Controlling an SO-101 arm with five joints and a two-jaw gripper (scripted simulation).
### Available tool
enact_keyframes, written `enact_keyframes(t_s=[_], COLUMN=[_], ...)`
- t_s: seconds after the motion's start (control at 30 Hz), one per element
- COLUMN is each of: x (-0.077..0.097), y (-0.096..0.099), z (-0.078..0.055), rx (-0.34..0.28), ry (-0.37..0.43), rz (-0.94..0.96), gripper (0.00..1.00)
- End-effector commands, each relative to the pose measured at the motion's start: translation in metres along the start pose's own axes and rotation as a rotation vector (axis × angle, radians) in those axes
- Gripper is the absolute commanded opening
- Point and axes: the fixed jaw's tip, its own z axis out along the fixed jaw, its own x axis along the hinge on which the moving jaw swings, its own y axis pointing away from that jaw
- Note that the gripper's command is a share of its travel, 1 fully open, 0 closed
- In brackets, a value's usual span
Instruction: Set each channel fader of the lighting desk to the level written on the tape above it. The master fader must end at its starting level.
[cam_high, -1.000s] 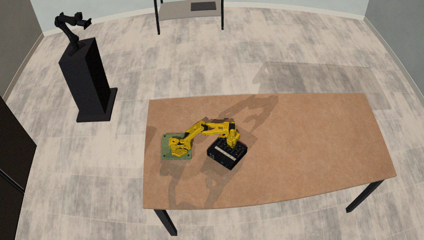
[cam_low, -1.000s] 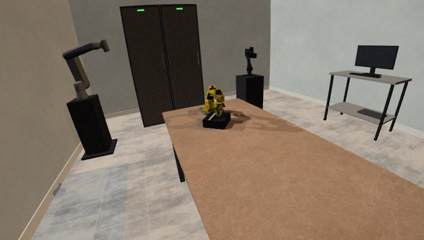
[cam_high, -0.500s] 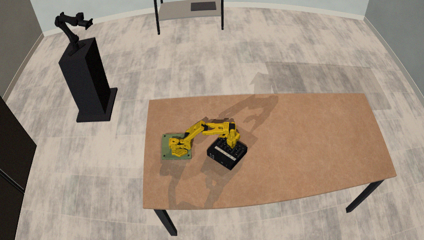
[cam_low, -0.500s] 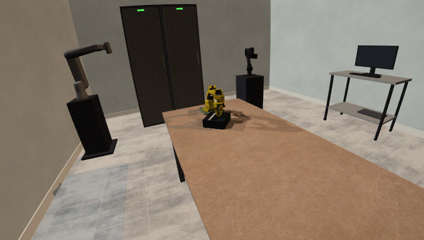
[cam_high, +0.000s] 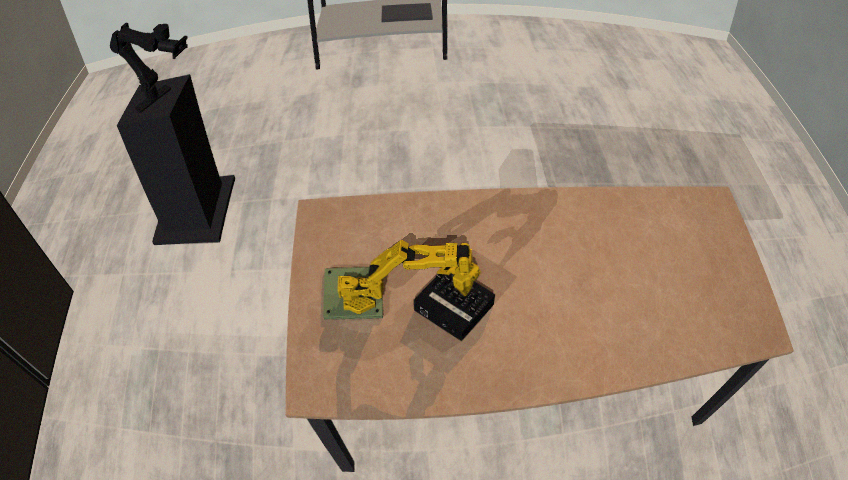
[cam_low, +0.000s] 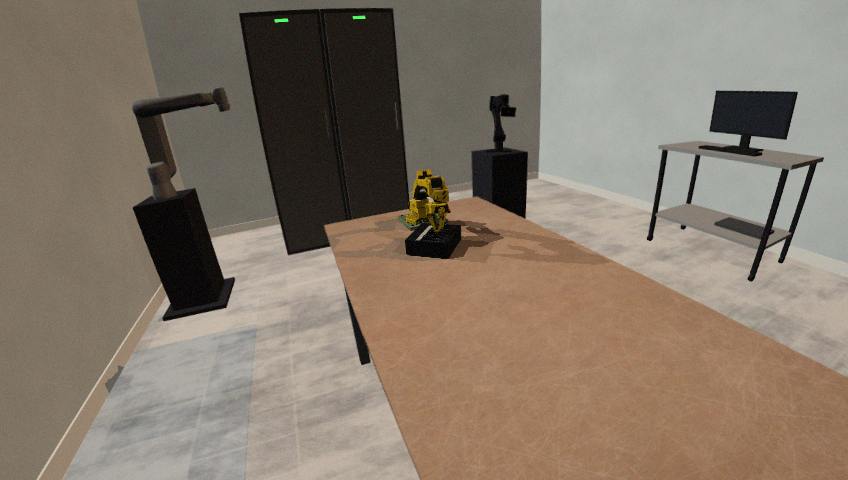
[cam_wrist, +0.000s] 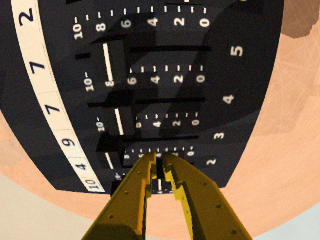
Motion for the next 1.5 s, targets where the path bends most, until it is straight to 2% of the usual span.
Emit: enact_keyframes(t_s=[0.0, 0.97, 1.47], x=[-0.003, -0.004, -0.004], y=[-0.001, 0.000, 0.000], z=[-0.004, -0.014, -0.029], rx=[0.002, 0.014, 0.045], ry=[-0.001, 0.017, 0.062], rz=[-0.004, -0.006, -0.010], gripper=[0.00, 0.00, 0.00])
